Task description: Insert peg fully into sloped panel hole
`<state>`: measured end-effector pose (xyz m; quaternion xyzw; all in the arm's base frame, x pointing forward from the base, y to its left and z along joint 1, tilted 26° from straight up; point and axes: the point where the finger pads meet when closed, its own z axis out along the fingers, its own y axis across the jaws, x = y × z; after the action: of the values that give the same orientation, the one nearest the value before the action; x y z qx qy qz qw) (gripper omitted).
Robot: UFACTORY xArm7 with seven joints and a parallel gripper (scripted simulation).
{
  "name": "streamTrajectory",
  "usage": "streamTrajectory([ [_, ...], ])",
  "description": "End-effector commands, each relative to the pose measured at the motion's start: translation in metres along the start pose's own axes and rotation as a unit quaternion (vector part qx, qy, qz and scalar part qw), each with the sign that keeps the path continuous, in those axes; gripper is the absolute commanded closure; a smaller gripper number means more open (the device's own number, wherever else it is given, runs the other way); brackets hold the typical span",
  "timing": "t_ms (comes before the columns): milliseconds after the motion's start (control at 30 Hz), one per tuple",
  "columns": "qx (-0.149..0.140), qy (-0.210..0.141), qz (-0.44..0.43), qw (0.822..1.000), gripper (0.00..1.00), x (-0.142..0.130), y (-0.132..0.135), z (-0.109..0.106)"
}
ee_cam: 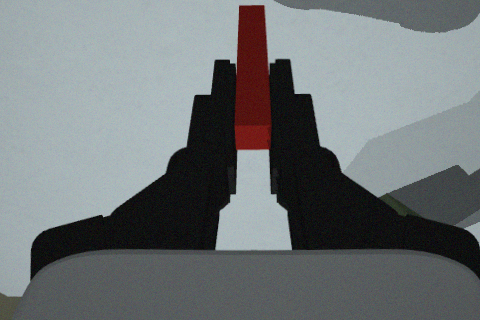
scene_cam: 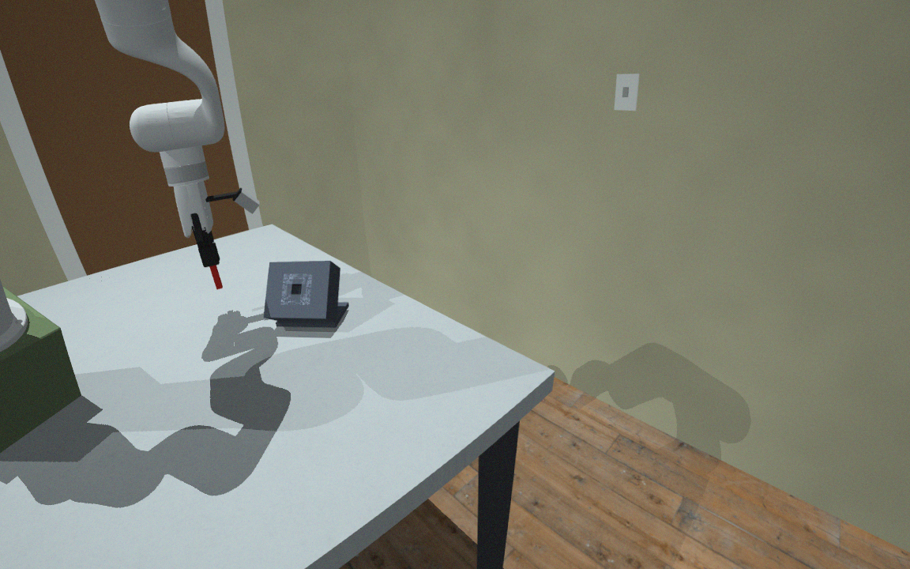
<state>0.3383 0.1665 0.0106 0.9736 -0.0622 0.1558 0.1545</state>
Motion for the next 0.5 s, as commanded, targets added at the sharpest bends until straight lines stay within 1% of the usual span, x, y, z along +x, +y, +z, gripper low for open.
streamTrajectory([
  [0, 0.008, -0.003, 0.011, 1.0, 1.0, 0.008, -0.002, -0.003],
  [467, 0.038, -0.018, 0.065, 0.997, 1.0, 0.04, -0.001, -0.009],
])
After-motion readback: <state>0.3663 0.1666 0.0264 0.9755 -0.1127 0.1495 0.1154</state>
